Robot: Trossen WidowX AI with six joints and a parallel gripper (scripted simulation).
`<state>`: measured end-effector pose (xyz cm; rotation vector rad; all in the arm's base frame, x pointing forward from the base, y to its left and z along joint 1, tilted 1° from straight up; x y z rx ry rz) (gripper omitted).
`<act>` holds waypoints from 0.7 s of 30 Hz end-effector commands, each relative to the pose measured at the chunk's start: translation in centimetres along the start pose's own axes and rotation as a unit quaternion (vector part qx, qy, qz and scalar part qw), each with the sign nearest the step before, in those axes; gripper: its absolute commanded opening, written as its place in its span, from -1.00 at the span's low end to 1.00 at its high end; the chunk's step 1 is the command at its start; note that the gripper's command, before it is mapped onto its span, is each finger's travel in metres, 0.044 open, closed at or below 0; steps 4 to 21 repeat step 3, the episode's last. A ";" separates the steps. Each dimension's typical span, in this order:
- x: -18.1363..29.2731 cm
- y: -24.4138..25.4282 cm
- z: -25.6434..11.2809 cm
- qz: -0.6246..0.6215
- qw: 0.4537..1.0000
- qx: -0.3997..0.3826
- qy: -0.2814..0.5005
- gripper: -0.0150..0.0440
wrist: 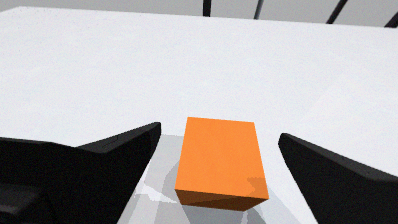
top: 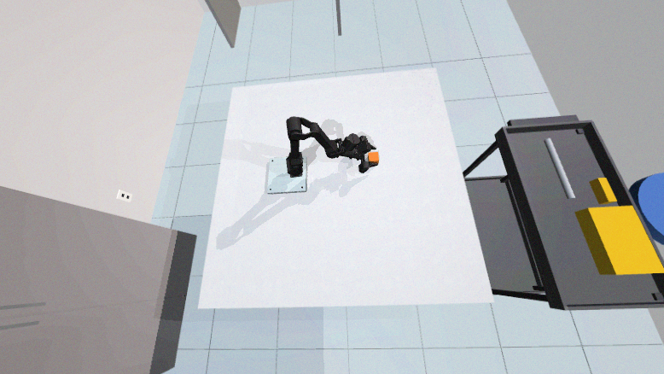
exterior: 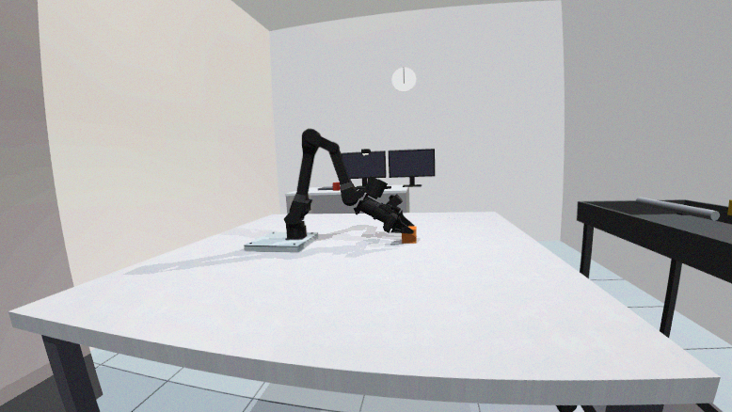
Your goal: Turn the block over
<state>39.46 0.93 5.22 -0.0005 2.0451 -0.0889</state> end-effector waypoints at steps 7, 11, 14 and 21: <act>0.0 0.0 0.0 0.001 1.000 0.001 -0.001 1.00; 0.0 0.0 0.0 0.001 1.000 0.001 -0.001 1.00; 0.0 0.0 0.0 0.001 1.000 0.001 -0.001 1.00; 0.0 0.0 0.0 0.001 1.000 0.001 -0.001 1.00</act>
Point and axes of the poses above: the point midway between the two fingers, 35 mm back from their tips, its own z axis out along the fingers, its own y axis across the jaws, x = y × z, the point moved 1 cm from there along -z, back along the fingers, and after that the axes turned 5 degrees about -z, right-handed, at the moved point
